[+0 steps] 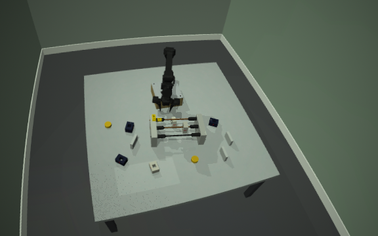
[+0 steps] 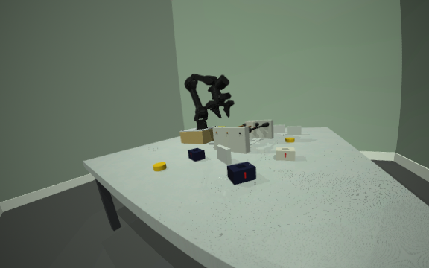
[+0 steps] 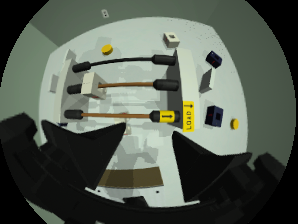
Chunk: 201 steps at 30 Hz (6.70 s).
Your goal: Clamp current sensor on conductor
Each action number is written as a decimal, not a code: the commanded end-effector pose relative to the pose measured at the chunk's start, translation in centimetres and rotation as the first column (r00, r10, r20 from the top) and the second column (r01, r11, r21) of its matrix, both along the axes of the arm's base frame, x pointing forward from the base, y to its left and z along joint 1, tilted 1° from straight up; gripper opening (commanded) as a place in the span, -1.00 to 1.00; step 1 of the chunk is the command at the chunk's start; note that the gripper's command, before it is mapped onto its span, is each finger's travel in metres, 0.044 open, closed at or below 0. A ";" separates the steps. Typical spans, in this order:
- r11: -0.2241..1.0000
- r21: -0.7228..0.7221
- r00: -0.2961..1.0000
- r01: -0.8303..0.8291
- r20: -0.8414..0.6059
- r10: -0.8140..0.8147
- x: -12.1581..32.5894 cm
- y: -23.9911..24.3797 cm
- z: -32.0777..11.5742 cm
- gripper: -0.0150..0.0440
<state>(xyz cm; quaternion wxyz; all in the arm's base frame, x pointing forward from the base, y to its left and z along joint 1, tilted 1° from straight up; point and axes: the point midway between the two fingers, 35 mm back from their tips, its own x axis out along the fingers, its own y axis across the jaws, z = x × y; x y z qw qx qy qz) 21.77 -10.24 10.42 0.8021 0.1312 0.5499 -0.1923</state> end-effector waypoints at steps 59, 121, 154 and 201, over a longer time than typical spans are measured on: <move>0.958 0.043 0.955 -0.284 -0.077 0.287 1.9 7.5 -10.4 0.12; 0.957 0.051 0.952 -0.286 -0.095 0.290 -3.9 9.4 -7.7 0.46; -0.256 0.159 -0.295 -0.954 -0.324 0.899 -2.5 8.5 -4.8 0.59; -0.251 0.150 -0.287 -0.956 -0.331 0.899 -2.3 8.5 -10.4 0.48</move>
